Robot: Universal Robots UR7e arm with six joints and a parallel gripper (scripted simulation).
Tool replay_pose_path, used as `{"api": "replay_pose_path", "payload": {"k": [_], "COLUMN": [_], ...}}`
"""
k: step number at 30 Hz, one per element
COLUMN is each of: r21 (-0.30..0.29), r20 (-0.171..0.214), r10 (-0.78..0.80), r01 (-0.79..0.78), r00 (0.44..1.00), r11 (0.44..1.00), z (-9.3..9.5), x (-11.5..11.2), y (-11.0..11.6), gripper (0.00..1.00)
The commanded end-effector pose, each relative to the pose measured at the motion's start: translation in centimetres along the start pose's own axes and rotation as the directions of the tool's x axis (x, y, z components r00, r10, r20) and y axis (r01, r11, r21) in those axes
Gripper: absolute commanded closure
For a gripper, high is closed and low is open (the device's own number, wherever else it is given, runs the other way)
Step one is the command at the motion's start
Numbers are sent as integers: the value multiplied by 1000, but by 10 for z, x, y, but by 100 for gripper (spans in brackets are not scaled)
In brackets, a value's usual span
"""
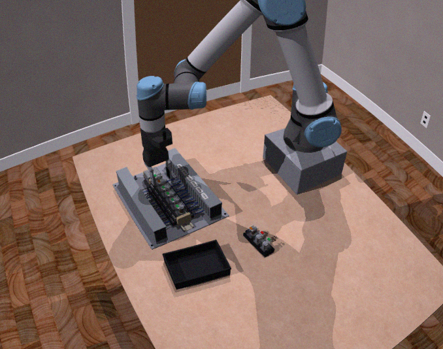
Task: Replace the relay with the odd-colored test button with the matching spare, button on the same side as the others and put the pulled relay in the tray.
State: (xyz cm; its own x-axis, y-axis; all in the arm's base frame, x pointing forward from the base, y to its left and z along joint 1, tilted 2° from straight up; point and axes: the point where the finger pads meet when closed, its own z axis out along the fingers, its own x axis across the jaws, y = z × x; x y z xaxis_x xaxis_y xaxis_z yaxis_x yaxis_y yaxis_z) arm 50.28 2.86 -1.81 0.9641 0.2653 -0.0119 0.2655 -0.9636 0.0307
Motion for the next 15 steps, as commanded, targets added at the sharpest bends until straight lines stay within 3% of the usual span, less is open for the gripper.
{"api": "replay_pose_path", "payload": {"k": [1, 15], "r21": [-1, -1], "r20": [-1, -1], "r10": [0, 0], "r01": [0, 0], "r00": [1000, 1000], "r11": [1000, 1000], "z": [-1, -3], "x": [0, 0], "y": [0, 0], "gripper": [0, 0]}}
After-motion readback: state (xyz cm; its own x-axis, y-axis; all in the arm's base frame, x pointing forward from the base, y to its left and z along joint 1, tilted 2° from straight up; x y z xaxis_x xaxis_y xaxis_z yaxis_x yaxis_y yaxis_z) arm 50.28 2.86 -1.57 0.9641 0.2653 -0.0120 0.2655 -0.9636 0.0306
